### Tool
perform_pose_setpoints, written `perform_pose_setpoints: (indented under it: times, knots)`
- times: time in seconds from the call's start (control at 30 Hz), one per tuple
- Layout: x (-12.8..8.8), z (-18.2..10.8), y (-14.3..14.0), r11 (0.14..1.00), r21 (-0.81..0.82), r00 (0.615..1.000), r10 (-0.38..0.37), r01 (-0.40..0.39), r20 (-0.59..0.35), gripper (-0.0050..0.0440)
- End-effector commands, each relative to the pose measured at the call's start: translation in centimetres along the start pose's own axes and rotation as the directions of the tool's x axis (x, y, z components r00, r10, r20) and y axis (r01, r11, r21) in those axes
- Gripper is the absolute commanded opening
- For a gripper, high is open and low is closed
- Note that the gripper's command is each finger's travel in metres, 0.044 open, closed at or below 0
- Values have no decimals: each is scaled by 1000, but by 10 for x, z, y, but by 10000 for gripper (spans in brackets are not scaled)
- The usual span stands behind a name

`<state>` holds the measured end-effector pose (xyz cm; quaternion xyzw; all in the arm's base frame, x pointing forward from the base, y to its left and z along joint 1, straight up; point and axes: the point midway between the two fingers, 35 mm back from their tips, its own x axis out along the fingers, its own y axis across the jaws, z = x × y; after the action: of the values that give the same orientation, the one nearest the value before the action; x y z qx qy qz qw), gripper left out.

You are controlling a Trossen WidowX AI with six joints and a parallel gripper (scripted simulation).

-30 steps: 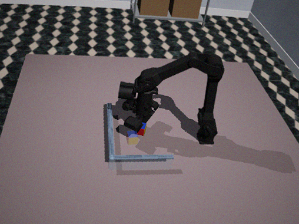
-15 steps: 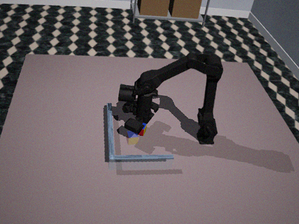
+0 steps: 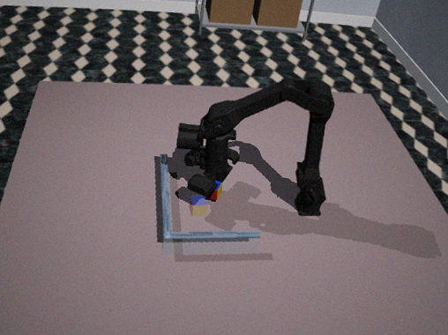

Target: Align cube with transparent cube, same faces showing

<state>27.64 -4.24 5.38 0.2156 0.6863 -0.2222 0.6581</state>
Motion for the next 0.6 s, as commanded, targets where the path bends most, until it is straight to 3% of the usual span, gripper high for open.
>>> perform_pose_setpoints:
  times: [0.0,0.13,0.2,0.33,0.57]
  knots:
    - [-57,11,6,999,-3,998,33,-33,58,0]
    - [-95,8,5,999,-4,997,38,-37,66,0]
    - [-95,8,5,999,-4,997,38,-37,66,0]
    - [-120,0,0,1000,-3,998,31,-31,53,0]
    - [-122,-1,0,1000,-3,998,31,-31,53,0]
